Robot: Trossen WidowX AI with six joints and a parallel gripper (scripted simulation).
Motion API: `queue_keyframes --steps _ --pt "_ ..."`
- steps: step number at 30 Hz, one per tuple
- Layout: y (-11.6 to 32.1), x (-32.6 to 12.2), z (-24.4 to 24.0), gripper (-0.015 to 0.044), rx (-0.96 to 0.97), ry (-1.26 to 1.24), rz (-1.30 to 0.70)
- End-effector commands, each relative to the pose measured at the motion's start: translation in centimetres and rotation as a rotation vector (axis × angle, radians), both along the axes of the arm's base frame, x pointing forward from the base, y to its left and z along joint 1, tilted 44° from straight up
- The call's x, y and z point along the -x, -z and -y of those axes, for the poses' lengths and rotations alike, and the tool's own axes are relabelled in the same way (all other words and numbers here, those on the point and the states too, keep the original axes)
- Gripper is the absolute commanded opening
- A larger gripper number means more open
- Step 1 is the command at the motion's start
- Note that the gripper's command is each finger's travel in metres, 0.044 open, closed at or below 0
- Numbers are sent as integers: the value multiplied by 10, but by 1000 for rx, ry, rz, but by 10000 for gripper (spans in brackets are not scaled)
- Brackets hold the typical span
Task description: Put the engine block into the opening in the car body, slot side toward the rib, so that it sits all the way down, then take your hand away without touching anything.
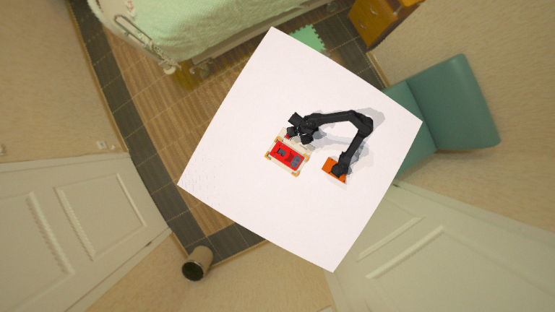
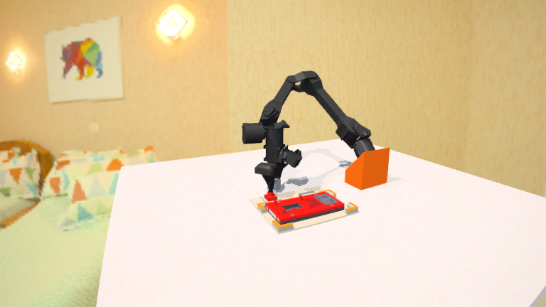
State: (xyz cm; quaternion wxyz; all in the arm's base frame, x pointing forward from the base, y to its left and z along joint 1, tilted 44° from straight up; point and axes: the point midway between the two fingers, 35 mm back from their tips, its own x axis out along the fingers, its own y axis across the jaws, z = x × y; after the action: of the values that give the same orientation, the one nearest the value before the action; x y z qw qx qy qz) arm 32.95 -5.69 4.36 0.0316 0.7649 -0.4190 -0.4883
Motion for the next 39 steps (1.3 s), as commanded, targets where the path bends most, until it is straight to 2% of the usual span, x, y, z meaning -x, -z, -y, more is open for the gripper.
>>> queue_keyframes --steps 1,16,23,33,39 --pt "0 0 0 52 -1 1 -1" --pt "0 0 0 440 -1 1 -1" --pt "-2 0 -2 440 2 6 -7" --pt "-32 6 -30 440 0 12 -14" --pt "-29 7 -29 440 1 6 -19"
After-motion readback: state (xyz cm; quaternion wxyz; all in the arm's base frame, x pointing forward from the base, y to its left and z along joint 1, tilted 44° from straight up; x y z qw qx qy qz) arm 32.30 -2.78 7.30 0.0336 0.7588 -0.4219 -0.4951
